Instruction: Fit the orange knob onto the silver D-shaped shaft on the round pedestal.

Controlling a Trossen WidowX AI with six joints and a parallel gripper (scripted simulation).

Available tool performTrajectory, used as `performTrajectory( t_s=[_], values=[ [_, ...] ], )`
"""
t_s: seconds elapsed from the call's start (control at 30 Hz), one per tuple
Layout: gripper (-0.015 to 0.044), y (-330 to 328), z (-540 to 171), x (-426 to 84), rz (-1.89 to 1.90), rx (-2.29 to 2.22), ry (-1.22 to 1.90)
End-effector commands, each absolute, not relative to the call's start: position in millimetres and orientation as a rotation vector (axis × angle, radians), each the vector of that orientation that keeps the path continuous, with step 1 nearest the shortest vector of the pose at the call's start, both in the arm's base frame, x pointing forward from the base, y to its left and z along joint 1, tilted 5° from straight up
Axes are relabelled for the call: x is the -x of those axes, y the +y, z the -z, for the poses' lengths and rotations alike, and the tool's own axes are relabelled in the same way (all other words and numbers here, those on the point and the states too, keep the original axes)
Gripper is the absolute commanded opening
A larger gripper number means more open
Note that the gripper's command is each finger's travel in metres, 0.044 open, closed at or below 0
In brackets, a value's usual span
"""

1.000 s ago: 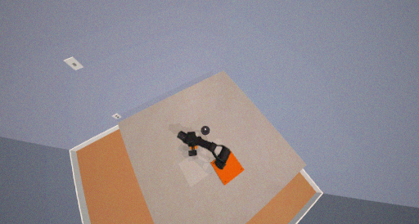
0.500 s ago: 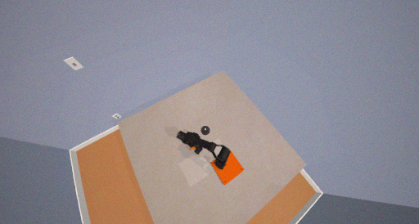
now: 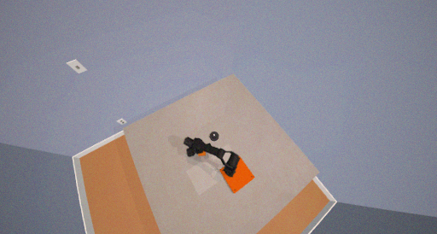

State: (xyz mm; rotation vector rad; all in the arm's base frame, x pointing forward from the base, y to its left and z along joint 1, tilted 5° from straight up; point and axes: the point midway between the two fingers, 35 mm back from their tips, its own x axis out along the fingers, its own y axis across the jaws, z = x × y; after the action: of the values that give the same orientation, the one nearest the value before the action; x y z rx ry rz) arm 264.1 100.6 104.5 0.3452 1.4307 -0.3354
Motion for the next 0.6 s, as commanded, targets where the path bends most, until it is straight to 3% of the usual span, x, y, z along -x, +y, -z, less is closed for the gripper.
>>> performTrajectory(
  t_s=[0.0, 0.3, 0.57],
  values=[
    [0.0440, 104.5, -106.4, -265.1, -0.289, 0.352, 1.446],
    [0.0440, 106.7, -107.6, -266.0, -0.696, 0.801, 1.348],
    [0.0440, 107.1, -107.6, -265.7, -0.710, 0.817, 1.343]
  ],
)
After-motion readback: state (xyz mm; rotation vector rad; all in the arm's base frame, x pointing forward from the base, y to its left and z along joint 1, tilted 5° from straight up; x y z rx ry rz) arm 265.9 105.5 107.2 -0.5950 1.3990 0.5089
